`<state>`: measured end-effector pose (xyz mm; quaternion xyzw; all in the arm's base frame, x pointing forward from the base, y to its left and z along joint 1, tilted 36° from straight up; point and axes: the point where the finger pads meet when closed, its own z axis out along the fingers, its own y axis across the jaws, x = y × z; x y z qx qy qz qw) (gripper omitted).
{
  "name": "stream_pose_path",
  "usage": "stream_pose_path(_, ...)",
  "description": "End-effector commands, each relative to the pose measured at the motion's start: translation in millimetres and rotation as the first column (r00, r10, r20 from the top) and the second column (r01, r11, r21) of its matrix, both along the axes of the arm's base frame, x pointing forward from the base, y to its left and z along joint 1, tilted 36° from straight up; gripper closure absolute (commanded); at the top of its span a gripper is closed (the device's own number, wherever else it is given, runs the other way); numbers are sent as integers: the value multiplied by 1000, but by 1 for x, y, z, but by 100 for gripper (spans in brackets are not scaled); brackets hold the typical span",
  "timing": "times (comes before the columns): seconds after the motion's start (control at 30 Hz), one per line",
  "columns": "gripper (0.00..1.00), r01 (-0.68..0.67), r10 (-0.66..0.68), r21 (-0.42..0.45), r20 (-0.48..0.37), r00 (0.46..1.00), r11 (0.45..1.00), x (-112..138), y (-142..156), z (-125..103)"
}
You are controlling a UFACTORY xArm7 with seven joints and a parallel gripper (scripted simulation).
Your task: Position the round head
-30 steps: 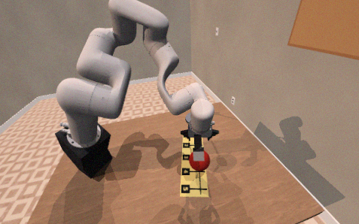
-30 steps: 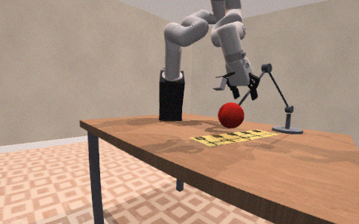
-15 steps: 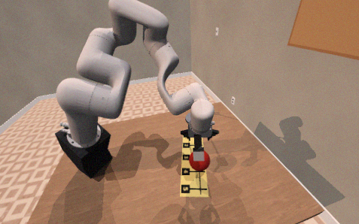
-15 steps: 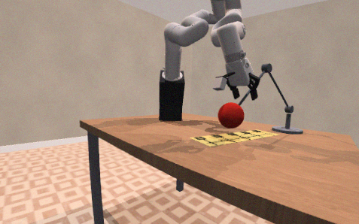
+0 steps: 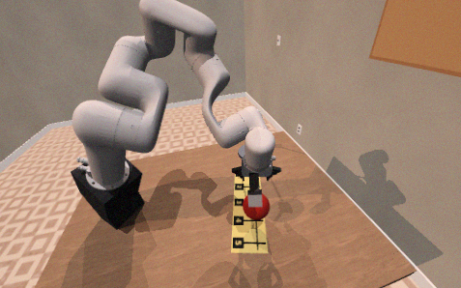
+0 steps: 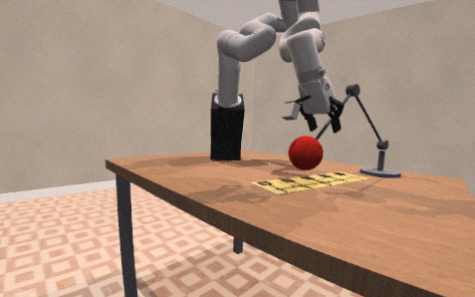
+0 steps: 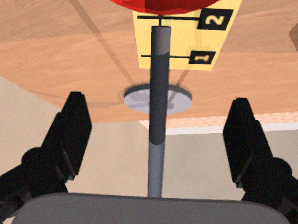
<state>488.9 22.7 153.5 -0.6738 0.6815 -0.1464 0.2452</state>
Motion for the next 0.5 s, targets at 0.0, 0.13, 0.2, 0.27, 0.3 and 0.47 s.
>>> stream_pose_path(0.0, 0, -1, 1, 0, 3, 1000, 1000, 0, 0, 1)
stream_pose_path(0.13, 0, -1, 1, 0, 3, 1000, 1000, 0, 0, 1)
stream_pose_path(0.2, 0, -1, 1, 0, 3, 1000, 1000, 0, 0, 1)
stream_pose_path(0.27, 0, -1, 1, 0, 3, 1000, 1000, 0, 0, 1)
stream_pose_path(0.3, 0, -1, 1, 0, 3, 1000, 1000, 0, 0, 1)
stream_pose_path(0.47, 0, -1, 1, 0, 3, 1000, 1000, -6, -1, 12)
